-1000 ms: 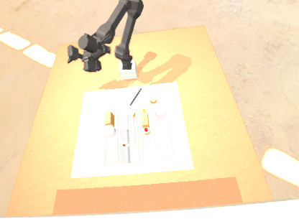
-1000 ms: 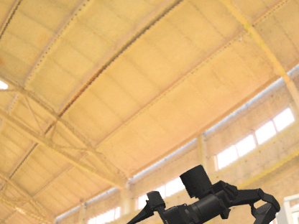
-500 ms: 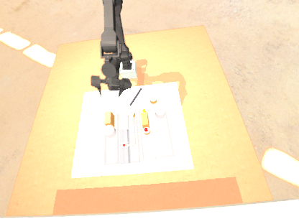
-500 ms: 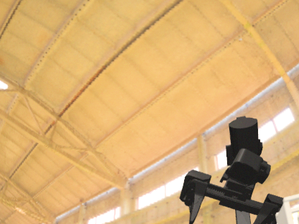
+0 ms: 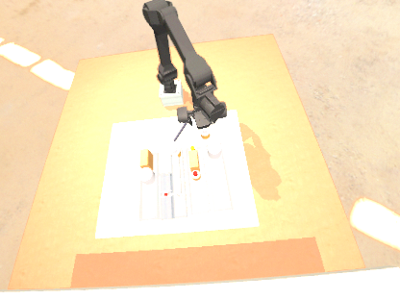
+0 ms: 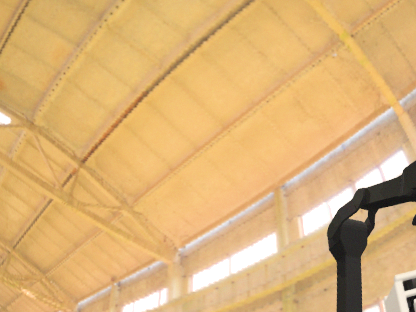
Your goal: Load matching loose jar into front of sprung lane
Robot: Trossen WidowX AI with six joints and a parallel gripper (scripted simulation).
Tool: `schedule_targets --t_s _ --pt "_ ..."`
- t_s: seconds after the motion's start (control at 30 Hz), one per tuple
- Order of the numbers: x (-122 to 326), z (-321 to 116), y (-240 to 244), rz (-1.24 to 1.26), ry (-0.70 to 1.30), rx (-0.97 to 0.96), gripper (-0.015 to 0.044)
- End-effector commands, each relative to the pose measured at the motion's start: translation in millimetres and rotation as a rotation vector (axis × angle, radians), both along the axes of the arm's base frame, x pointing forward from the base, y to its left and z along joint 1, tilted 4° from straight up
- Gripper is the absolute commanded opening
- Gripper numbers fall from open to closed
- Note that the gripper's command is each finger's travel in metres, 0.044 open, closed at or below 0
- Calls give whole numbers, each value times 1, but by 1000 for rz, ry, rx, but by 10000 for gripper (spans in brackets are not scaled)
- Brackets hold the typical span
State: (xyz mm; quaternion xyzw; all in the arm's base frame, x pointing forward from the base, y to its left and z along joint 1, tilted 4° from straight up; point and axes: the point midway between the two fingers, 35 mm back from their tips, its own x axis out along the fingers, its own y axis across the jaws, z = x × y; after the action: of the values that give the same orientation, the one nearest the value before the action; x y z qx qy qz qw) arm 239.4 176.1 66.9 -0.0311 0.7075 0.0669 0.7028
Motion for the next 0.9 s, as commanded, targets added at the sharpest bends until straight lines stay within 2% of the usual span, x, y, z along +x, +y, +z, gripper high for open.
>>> schedule_targets --t_s 0.0,0.13,0.87 --pt "-1 1 3 -27 14 7 440" --pt "-2 -27 6 -27 14 7 440" --pt "-2 -63 8 -27 15 7 440"
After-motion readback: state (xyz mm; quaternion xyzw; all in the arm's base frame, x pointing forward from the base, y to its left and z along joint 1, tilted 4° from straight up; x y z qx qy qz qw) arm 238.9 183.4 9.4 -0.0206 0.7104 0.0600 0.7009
